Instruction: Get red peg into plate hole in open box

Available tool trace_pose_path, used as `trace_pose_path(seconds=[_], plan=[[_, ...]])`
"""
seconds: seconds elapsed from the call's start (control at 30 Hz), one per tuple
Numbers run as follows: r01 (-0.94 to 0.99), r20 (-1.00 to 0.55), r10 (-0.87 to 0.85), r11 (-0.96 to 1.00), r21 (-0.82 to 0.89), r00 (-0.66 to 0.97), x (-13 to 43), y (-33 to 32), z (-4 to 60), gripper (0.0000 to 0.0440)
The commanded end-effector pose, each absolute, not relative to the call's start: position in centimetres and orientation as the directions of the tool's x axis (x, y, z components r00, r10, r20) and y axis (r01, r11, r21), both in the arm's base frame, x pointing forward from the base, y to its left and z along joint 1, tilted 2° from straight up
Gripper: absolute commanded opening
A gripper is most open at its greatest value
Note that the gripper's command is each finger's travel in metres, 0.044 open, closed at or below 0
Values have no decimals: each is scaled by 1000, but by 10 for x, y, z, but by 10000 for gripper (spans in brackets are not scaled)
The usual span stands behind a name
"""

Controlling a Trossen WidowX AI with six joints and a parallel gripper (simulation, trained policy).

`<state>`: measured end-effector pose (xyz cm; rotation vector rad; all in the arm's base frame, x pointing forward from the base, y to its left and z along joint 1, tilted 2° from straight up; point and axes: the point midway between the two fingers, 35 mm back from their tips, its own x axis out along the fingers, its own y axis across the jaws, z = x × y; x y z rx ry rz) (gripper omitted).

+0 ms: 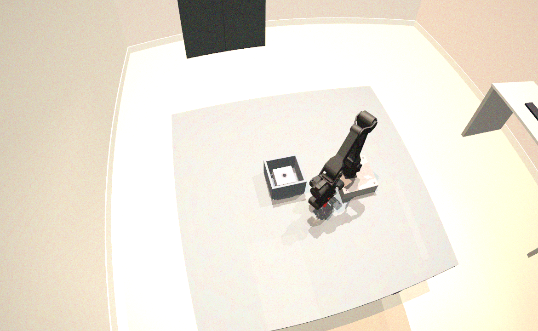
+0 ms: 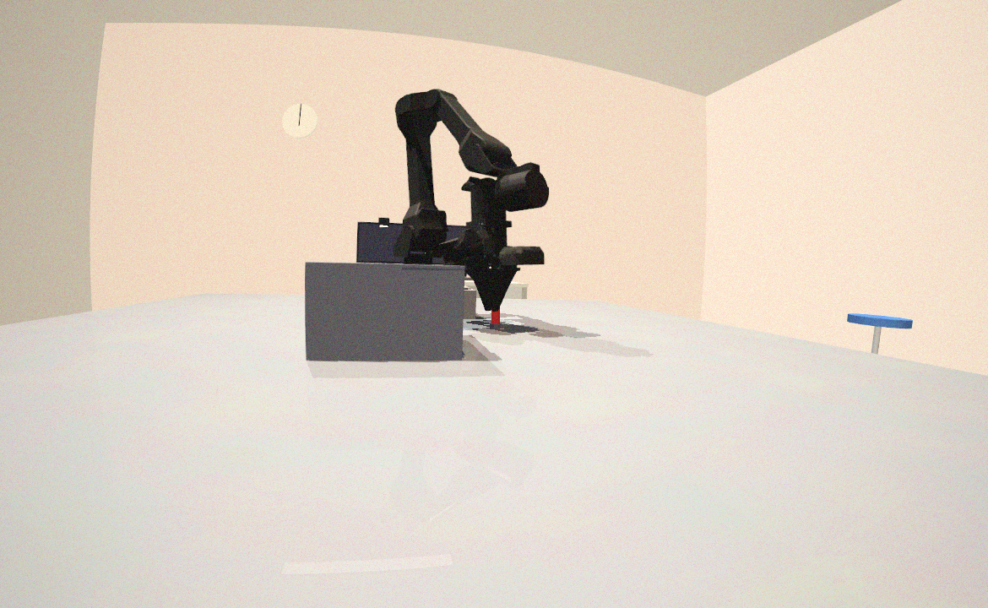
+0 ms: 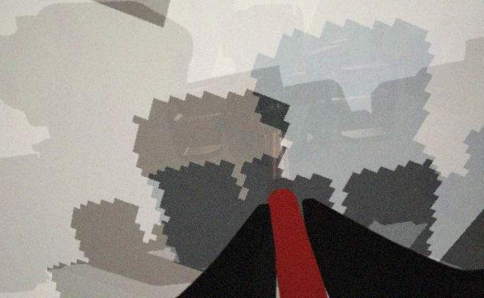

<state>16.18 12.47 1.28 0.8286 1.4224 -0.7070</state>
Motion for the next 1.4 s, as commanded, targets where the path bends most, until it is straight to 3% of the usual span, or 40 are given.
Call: trace_pose_path(seconds=[0.0,0.83,1.37], plan=[[816,-996,51,570,94,79,169,122,23,0],[744,-960,-42,642,185,276,231,85,113,0],[798,-947,-101,569,197,306,274,33,128,0]])
